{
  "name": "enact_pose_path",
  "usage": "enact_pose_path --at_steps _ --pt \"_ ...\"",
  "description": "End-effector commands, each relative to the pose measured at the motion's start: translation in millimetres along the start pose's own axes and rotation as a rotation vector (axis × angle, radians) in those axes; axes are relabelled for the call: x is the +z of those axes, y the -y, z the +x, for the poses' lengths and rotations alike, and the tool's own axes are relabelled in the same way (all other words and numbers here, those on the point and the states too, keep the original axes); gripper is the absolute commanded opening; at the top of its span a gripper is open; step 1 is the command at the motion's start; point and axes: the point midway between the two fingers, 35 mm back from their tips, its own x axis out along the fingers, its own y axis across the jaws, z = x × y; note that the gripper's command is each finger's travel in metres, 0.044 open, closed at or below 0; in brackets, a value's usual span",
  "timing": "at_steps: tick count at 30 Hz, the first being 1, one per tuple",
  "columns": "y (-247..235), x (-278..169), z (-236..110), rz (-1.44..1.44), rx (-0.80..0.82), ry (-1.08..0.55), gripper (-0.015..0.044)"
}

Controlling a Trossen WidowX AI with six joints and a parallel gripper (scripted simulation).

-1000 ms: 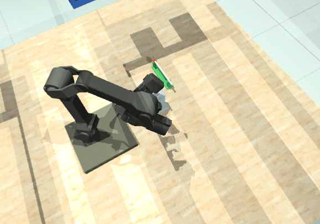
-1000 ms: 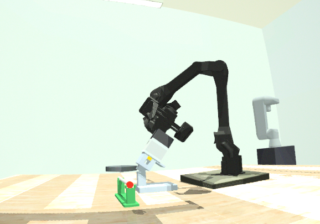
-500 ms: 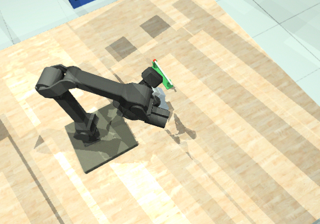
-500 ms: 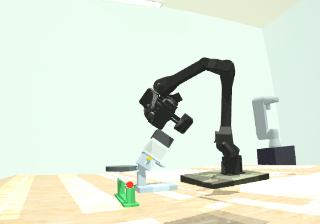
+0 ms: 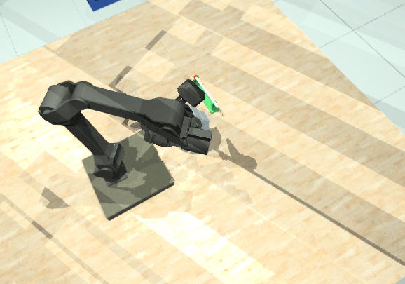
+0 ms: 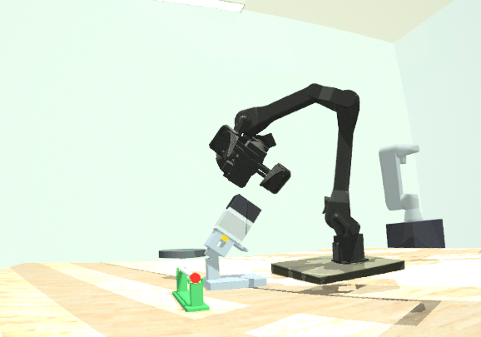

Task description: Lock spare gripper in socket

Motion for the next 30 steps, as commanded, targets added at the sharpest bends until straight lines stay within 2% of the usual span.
enact_pose_path --at_steps 1,7,17,24,30 --pt "6.2 -14.8 15.4 -0.003 -0.022 0.012 0.0335" --pt "19.7 -58.7 47.6 -0.002 -0.006 0.007 0.018" --pt "21.2 -67.6 50.0 -0.023 -0.025 0.013 0.018" --pt "-10.3 -44.6 67.8 -0.639 -0.319 0.115 0.018" --pt "-35.3 -20.3 94.4 -1.256 -0.677 0.046 0.018"
